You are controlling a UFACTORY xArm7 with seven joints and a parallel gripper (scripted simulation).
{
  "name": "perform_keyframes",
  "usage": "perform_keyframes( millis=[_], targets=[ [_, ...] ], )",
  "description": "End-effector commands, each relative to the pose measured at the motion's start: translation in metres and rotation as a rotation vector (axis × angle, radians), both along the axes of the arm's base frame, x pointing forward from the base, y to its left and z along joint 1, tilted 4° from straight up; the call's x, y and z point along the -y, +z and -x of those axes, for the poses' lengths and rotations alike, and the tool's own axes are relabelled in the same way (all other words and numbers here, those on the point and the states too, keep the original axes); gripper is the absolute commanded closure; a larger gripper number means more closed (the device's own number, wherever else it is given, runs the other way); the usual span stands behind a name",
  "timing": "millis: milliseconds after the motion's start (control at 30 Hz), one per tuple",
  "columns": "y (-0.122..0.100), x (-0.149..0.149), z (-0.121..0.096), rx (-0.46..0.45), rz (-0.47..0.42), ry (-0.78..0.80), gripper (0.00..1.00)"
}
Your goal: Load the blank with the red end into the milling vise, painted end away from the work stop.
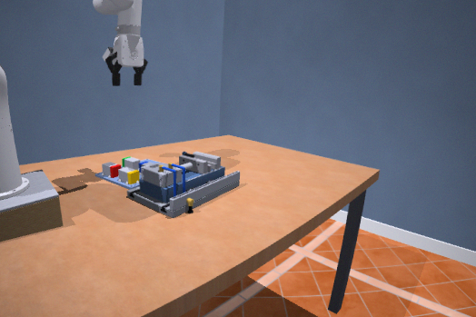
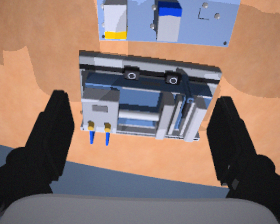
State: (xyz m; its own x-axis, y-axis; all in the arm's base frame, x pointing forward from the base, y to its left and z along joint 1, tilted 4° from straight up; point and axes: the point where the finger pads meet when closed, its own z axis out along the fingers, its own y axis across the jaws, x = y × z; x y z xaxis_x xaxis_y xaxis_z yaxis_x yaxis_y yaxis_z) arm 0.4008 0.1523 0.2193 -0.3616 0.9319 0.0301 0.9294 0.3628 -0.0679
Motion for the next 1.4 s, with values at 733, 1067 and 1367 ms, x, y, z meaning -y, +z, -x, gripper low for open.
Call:
perform_keyframes(
  millis=[733, 1067, 1367],
  targets=[
    [0.0023, 0.0018, -0.0063, 0.004, -0.001, 0.000, 0.00],
    [0.0024, 0.0021, -0.0071, 0.004, -0.001, 0.000, 0.00],
    [0.0025, 0.0023, -0.0074, 0.004, -0.001, 0.000, 0.00]
  ],
)
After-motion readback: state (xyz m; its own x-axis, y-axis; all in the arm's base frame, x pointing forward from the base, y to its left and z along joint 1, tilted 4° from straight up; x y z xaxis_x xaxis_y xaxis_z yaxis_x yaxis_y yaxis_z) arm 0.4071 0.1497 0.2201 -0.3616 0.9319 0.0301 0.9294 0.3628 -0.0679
